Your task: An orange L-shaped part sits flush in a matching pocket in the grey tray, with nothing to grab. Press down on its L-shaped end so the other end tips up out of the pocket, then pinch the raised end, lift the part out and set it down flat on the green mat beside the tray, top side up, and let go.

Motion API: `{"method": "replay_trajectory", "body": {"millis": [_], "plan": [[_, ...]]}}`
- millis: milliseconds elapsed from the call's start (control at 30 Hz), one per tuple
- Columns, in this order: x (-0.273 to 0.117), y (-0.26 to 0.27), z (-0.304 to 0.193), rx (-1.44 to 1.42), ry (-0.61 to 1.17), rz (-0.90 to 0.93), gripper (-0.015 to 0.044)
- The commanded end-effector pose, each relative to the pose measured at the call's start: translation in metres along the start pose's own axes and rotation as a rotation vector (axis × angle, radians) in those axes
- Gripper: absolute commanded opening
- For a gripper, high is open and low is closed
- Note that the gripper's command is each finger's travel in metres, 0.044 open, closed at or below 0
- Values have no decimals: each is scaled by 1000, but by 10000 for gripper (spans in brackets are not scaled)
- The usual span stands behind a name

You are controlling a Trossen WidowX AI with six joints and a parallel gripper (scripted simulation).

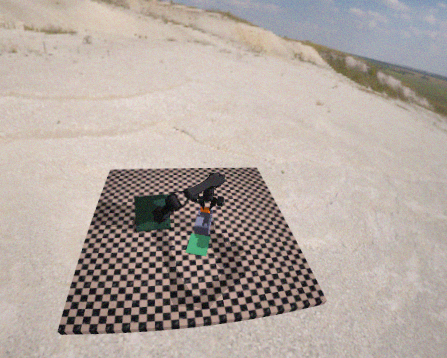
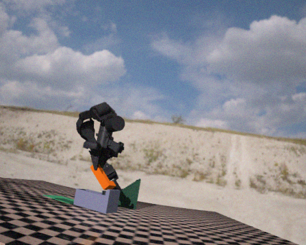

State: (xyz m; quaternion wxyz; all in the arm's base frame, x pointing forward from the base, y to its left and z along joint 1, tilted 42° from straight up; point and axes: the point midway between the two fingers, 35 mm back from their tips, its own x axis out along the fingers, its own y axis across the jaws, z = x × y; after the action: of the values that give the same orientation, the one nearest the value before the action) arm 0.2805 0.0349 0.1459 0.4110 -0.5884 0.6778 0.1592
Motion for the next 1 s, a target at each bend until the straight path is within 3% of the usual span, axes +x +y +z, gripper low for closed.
{"method": "replay_trajectory", "body": {"millis": [0, 300, 967], "plan": [[-3, -1, 0, 6, -6, 1, 0], [-5, 0, -10, 6, -5, 1, 0], [-2, 7, -99, 3, -25, -27, 0]]}}
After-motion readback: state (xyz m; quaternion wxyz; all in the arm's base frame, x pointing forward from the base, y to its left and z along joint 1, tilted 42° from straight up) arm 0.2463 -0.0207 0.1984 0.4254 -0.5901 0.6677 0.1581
